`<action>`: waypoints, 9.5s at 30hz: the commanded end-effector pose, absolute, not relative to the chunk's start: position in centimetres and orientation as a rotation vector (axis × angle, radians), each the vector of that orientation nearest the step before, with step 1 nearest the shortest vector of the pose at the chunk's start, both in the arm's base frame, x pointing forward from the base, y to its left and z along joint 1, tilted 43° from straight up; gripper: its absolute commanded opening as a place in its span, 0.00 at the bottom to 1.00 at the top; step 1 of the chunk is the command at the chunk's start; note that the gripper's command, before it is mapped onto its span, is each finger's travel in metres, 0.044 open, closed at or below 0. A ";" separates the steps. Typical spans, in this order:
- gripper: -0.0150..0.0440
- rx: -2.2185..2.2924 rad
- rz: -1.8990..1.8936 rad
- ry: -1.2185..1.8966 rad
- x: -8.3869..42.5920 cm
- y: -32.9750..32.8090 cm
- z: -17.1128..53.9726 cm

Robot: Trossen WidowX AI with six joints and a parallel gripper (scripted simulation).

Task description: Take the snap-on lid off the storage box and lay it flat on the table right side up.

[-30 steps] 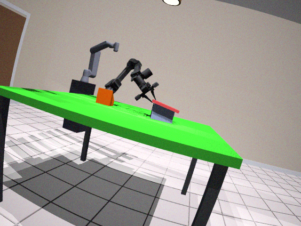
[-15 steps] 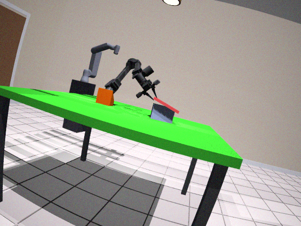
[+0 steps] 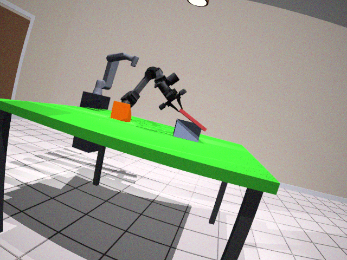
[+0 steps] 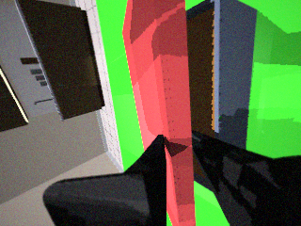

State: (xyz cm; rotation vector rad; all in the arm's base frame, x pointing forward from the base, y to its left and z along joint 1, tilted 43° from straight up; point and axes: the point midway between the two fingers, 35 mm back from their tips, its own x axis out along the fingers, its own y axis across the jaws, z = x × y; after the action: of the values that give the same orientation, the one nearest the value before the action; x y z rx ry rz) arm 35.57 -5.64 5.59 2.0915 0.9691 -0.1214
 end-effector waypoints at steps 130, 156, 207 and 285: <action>0.25 2.087 -0.114 0.964 35.1 -3.5 19.8; 0.25 2.089 -0.115 0.965 33.3 0.0 23.2; 0.25 2.092 -0.114 0.966 29.7 6.9 29.8; 0.25 2.096 -0.108 0.965 27.9 12.5 28.8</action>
State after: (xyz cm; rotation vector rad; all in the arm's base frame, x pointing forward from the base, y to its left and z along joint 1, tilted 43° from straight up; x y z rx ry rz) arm 27.87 12.44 29.13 2.0889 0.9747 -0.0992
